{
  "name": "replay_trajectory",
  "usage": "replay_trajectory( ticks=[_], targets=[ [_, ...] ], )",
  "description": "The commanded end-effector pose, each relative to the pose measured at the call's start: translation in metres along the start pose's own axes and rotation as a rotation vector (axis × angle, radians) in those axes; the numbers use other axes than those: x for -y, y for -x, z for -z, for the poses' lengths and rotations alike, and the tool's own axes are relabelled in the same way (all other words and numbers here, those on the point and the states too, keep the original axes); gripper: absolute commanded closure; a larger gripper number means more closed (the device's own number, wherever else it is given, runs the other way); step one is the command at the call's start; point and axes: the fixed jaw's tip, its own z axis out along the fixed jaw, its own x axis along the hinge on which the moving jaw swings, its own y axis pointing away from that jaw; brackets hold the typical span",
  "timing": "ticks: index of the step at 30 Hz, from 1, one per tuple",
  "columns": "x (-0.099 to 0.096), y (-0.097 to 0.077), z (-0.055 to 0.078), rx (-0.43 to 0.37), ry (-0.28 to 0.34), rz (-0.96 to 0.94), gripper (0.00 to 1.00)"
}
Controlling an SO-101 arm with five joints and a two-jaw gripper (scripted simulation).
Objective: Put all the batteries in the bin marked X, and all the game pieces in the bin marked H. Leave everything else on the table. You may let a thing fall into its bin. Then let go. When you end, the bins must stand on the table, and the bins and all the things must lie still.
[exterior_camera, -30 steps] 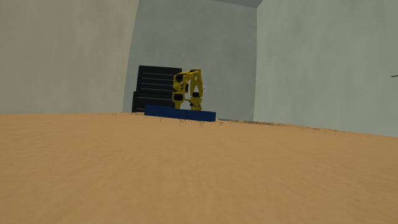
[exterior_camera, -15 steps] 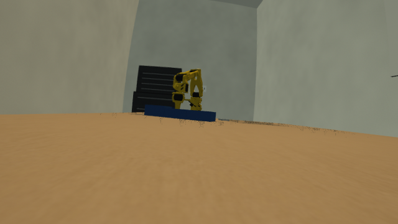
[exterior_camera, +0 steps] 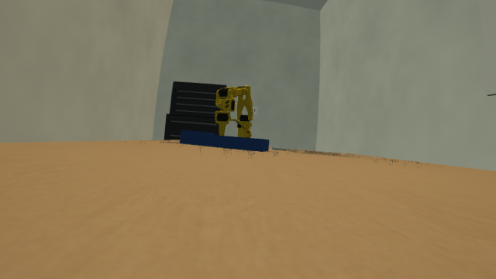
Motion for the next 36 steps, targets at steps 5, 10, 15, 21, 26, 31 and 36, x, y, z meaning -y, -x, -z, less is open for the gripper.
replay_trajectory(
  ticks=[5, 10, 15, 21, 26, 31, 36],
  targets=[
    [0.007, -0.004, 0.034, -0.032, -0.069, -0.003, 1.0],
    [0.007, -0.003, 0.038, -0.032, -0.069, -0.003, 1.0],
    [0.007, -0.003, 0.038, -0.032, -0.069, -0.003, 1.0],
    [0.009, -0.001, 0.039, -0.031, -0.07, -0.037, 1.0],
    [0.017, 0.004, 0.042, -0.028, -0.073, -0.127, 1.0],
    [0.022, 0.009, 0.044, -0.025, -0.075, -0.198, 1.0],
    [0.03, 0.017, 0.047, -0.02, -0.078, -0.311, 1.0]
  ],
)
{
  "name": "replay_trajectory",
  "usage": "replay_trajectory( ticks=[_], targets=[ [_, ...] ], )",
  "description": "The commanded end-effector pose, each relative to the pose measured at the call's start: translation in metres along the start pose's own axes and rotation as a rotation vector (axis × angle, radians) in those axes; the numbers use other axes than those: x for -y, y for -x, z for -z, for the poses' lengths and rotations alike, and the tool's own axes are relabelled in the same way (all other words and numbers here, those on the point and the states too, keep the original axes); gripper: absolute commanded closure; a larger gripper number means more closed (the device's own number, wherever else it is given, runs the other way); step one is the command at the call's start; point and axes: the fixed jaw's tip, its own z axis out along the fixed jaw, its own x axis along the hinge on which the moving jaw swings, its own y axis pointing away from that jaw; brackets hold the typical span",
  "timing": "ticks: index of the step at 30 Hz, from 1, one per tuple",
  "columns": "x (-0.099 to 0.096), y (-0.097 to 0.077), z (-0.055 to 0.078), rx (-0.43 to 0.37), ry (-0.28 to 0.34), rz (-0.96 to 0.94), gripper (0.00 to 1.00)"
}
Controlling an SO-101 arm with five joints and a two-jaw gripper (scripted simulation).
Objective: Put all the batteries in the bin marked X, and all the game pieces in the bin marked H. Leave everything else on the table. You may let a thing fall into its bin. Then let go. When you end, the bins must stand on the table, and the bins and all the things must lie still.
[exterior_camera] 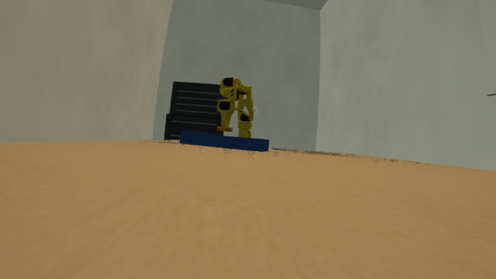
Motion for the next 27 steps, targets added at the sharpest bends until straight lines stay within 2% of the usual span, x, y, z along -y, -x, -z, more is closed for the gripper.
replay_trajectory(
  ticks=[1, 17, 27],
  targets=[
    [0.01, 0.008, 0.011, -0.001, -0.039, -0.077, 1.0],
    [0.014, 0.015, 0.013, 0.001, -0.044, -0.155, 1.0],
    [0.025, 0.03, 0.017, 0.015, -0.093, -0.338, 1.0]
  ],
)
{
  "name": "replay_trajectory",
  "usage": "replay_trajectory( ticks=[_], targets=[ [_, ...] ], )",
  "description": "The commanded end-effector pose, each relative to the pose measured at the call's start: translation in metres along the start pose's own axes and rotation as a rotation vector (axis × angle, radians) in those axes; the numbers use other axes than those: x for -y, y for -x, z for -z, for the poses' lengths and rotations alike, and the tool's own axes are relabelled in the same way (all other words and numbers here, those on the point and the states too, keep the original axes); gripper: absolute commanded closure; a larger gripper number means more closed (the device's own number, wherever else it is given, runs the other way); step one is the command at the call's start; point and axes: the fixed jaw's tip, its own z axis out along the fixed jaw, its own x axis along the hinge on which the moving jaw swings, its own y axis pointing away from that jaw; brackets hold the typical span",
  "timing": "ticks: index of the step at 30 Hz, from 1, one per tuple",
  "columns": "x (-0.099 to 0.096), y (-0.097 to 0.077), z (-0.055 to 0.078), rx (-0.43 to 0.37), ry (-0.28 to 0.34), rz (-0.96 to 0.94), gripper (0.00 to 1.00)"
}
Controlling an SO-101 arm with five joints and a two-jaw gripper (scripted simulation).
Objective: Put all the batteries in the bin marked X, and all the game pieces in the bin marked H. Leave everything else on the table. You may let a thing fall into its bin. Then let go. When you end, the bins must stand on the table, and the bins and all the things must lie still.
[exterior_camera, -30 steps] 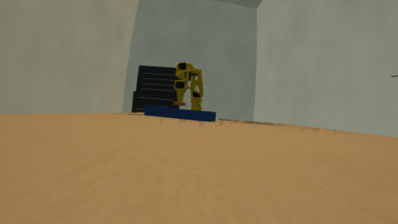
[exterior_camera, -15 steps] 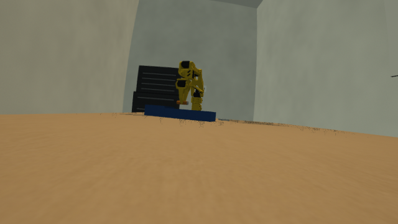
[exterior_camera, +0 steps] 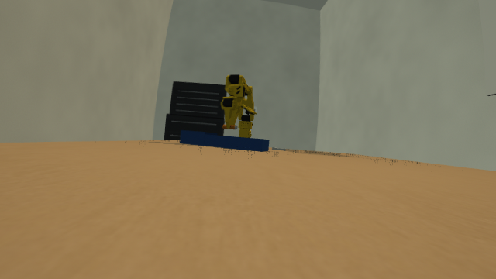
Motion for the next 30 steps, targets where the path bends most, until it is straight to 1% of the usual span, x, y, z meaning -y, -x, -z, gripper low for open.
replay_trajectory(
  ticks=[1, 11, 24, 30],
  targets=[
    [0.008, 0.01, 0.01, 0.022, -0.062, -0.063, 1.0],
    [0.013, 0.027, 0.014, 0.051, -0.102, -0.237, 1.0],
    [0.014, 0.031, 0.015, 0.059, -0.109, -0.274, 1.0],
    [0.018, 0.039, 0.015, 0.078, -0.123, -0.363, 1.0]
  ],
)
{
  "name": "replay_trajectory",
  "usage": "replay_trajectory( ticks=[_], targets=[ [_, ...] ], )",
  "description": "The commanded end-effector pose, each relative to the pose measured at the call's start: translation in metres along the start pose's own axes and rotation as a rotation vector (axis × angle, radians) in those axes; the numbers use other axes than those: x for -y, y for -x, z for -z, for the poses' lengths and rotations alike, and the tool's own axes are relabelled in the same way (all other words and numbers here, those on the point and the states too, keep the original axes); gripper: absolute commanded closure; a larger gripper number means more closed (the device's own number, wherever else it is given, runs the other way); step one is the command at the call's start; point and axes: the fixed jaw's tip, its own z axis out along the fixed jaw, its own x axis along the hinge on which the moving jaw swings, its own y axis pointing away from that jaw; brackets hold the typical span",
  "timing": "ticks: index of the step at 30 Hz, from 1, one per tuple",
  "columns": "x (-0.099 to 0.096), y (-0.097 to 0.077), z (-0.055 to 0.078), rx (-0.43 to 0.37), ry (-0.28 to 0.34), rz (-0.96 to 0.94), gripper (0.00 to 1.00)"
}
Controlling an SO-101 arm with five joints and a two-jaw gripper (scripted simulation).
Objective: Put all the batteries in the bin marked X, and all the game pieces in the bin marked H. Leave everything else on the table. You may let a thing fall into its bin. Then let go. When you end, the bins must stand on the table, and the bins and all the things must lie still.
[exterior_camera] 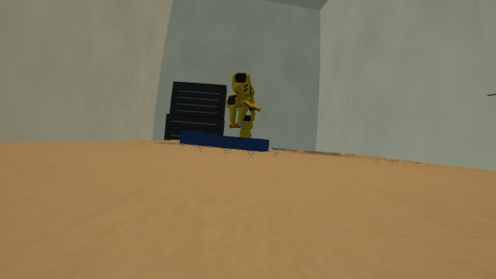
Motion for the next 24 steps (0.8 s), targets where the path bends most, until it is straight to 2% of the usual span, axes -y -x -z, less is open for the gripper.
replay_trajectory(
  ticks=[1, 14, 24],
  targets=[
    [0.004, 0.013, 0.009, 0.048, -0.049, -0.066, 1.0],
    [0.005, 0.037, 0.008, 0.104, -0.07, -0.303, 1.0],
    [0.005, 0.041, 0.008, 0.113, -0.072, -0.337, 1.0]
  ],
)
